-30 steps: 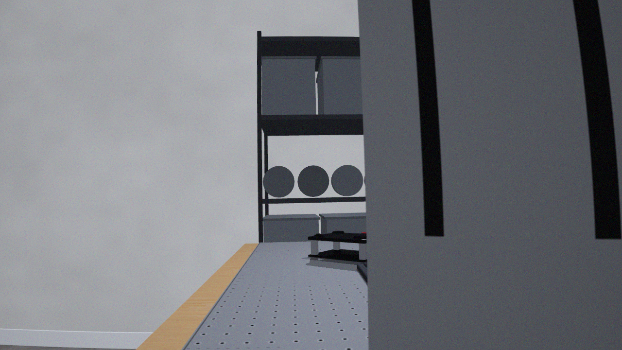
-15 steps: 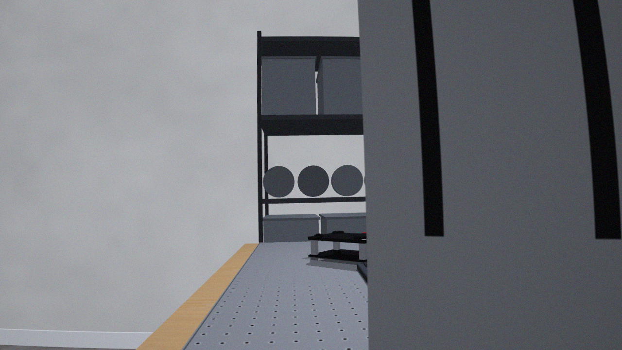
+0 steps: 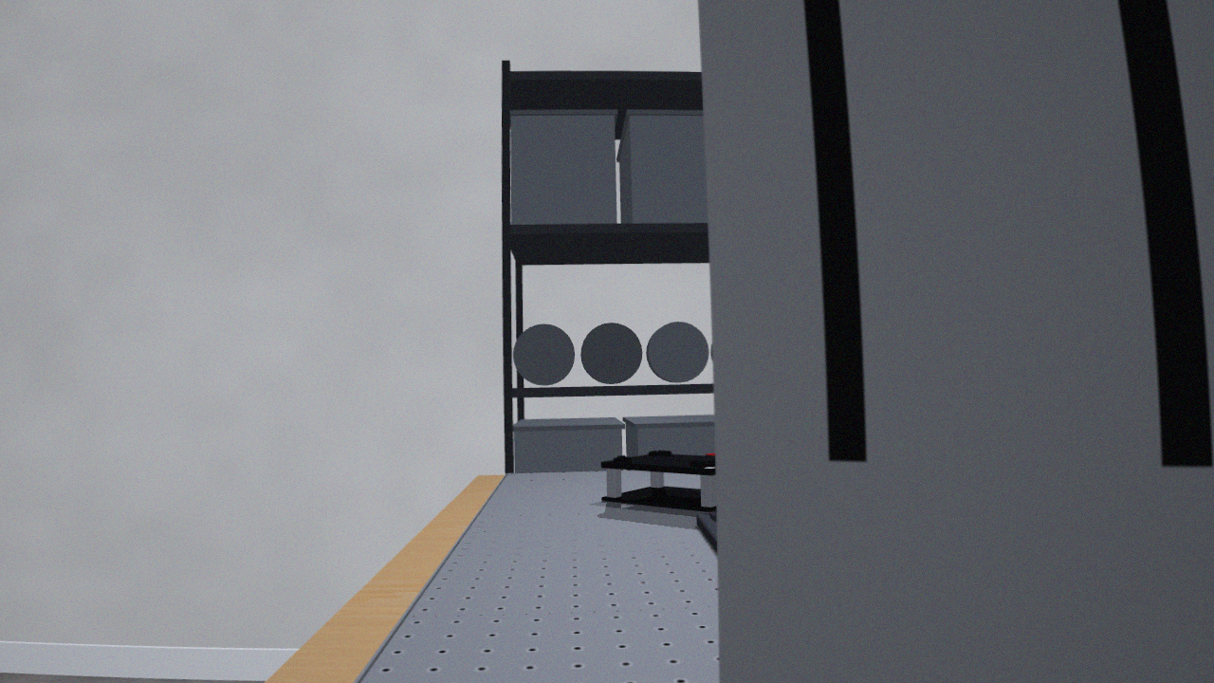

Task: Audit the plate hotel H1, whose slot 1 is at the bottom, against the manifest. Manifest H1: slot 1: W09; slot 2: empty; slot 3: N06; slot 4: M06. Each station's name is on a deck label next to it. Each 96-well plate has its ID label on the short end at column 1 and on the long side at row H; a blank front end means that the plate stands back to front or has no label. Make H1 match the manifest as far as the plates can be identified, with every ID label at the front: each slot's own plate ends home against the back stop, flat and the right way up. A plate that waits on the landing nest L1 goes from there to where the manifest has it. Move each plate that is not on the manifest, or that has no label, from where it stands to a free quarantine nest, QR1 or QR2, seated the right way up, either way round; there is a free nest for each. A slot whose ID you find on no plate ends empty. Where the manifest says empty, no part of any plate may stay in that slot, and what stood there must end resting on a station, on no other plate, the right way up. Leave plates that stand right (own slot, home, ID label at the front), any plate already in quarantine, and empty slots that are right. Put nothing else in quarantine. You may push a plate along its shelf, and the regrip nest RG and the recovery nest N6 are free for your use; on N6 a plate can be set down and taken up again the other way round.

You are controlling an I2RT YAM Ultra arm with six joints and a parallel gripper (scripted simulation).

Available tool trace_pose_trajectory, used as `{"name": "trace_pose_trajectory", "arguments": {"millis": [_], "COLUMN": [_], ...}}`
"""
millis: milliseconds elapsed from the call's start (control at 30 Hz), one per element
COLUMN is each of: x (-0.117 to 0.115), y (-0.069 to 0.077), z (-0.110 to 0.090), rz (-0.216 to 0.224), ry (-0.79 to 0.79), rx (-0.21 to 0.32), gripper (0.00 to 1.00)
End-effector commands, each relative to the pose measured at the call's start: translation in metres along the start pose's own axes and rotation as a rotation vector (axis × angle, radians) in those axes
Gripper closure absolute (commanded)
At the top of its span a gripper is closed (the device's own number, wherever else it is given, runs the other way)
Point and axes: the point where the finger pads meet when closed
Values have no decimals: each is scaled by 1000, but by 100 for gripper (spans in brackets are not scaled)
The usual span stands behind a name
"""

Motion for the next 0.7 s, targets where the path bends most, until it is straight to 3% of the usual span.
{"name": "trace_pose_trajectory", "arguments": {"millis": [0,167,267,367,667], "x": [1,1,8,1,-3], "y": [-1,-1,-4,11,24], "z": [0,0,-14,-2,10], "rz": [-10,-10,-11,-16,-18], "ry": [8,8,40,12,-3], "rx": [-2,-2,39,-4,-29], "gripper": [15,15,15,15,15]}}
Point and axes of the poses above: the point where the finger pads meet when closed, its own y axis back along the fingers, its own x axis across the jaws, z = x × y, and after that the axes turned 10 degrees about y, right-handed
